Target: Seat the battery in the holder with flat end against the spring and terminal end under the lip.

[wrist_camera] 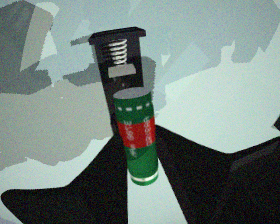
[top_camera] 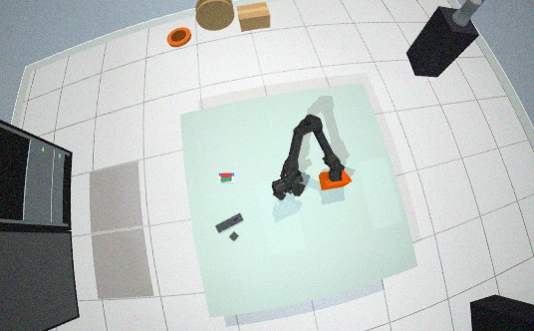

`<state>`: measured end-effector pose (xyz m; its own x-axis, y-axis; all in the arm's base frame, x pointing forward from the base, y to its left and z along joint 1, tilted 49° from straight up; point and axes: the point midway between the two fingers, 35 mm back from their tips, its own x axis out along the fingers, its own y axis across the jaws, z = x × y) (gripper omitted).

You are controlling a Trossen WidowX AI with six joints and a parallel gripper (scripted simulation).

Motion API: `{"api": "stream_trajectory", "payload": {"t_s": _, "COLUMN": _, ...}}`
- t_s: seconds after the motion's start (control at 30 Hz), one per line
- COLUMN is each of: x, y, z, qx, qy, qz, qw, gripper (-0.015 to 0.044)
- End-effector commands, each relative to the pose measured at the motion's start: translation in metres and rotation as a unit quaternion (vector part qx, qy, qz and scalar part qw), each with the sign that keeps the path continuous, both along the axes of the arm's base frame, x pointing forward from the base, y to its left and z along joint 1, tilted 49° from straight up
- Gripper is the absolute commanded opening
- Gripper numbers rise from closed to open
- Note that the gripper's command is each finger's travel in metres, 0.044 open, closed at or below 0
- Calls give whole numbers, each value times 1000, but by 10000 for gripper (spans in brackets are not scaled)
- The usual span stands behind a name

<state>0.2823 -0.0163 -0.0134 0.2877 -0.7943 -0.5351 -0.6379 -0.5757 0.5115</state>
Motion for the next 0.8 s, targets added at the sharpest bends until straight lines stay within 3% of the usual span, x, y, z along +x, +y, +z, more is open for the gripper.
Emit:
{"api": "stream_trajectory", "payload": {"t_s": 0.0, "x": -1, "y": -4, "z": 0, "qx": -11, "qy": -8, "qz": 10, "qw": 1000, "gripper": 68}}
{"api": "stream_trajectory", "payload": {"t_s": 0.77, "x": 1, "y": -7, "z": -13, "qx": -39, "qy": -38, "qz": 48, "qw": 997, "gripper": 68}}
